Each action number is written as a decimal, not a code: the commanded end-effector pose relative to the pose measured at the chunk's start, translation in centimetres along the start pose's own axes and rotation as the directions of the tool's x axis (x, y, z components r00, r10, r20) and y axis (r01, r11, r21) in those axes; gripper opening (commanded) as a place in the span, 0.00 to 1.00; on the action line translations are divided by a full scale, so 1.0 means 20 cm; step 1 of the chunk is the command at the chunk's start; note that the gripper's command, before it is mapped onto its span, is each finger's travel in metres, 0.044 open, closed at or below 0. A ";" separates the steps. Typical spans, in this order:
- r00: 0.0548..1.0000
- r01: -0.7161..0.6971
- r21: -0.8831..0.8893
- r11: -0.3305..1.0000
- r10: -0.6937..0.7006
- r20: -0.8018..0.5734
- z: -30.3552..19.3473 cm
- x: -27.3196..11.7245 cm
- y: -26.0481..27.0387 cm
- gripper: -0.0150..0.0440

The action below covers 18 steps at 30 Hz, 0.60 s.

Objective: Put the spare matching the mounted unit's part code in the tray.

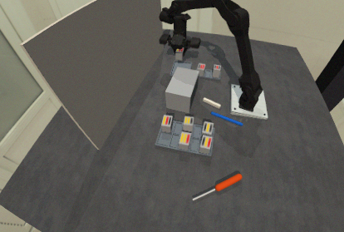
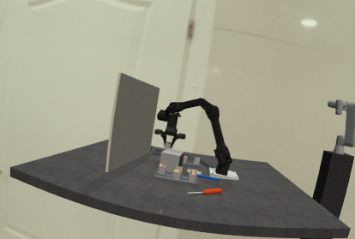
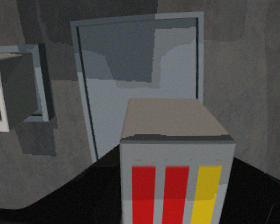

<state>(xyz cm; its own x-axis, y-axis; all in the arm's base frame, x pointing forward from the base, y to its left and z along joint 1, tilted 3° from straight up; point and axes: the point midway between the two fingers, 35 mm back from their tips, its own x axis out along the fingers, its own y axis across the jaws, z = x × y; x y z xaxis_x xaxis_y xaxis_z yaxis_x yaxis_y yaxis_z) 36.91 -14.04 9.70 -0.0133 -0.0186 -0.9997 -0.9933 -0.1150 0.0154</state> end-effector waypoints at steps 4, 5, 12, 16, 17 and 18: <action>1.000 -0.003 -0.005 1.000 0.003 -0.001 0.00 0.03 0.00 0.25; 1.000 -0.004 -0.005 1.000 0.003 -0.001 0.00 0.03 0.00 0.25; 1.000 -0.004 -0.005 1.000 0.004 -0.001 0.00 0.05 0.01 0.25; 1.000 -0.004 -0.005 1.000 0.004 -0.001 0.00 0.07 0.01 0.25; 1.000 -0.004 -0.005 1.000 0.004 -0.001 0.00 0.07 0.01 0.25; 1.000 -0.004 -0.005 1.000 0.004 -0.001 0.00 0.07 0.01 0.25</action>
<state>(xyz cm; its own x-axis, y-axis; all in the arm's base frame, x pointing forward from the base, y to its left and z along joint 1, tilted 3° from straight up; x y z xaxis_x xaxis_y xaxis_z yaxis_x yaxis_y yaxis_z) 36.82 -14.04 8.47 -0.0144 -0.0182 -0.9997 -0.9932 -0.1149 0.0164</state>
